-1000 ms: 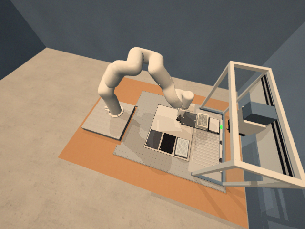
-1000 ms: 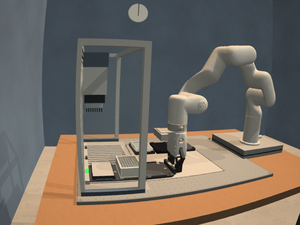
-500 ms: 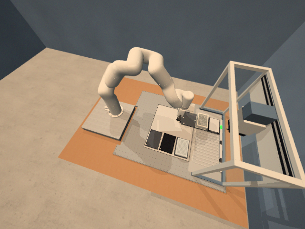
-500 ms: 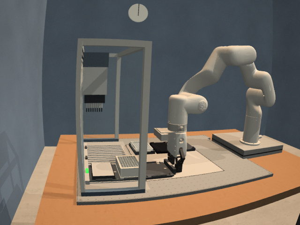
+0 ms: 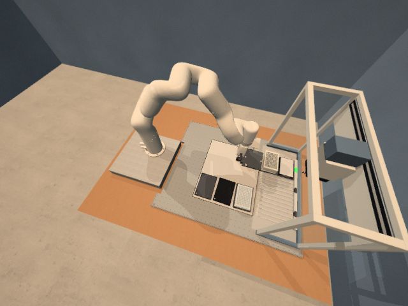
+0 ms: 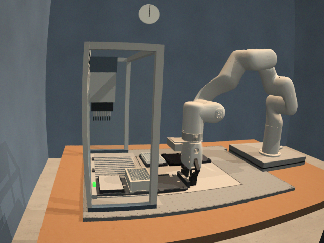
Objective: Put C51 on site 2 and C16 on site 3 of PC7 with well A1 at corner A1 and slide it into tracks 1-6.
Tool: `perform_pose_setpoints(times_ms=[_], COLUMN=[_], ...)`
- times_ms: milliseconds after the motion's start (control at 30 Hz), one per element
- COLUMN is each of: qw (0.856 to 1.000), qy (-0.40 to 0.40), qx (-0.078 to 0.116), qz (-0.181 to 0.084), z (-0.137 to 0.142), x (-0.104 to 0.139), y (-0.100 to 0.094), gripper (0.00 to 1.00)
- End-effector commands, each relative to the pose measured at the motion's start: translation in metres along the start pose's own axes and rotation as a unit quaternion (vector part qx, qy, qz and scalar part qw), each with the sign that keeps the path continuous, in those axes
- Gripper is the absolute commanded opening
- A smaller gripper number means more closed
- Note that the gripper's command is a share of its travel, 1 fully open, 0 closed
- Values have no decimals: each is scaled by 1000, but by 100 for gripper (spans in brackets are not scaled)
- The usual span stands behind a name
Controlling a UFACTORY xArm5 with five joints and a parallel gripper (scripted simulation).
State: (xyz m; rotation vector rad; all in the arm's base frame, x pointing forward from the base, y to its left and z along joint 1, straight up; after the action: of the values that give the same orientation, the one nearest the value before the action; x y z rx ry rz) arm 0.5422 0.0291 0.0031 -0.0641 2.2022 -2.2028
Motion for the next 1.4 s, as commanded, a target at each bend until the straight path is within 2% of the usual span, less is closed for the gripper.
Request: perform_pose_setpoints(times_ms=[0, 833, 1367], qw=[1000, 1000, 1000], qy=[0, 0, 0], qx=[0, 0, 0], qz=[5, 5, 5], z=[-1, -3, -3], x=[0, 6, 7], y=[-3, -4, -29], gripper=[81, 81, 81])
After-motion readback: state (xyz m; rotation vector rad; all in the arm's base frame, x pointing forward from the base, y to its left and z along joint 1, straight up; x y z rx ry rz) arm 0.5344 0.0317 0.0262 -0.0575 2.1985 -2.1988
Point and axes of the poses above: the point where the finger pads meet when closed, its own y axis out along the fingers, its own z axis across the jaws, x = y × z, the point moved 2 cm from there along -y, back along the fingers, and after that the axes turned 14 degrees about -y, right-handed, at the moved point
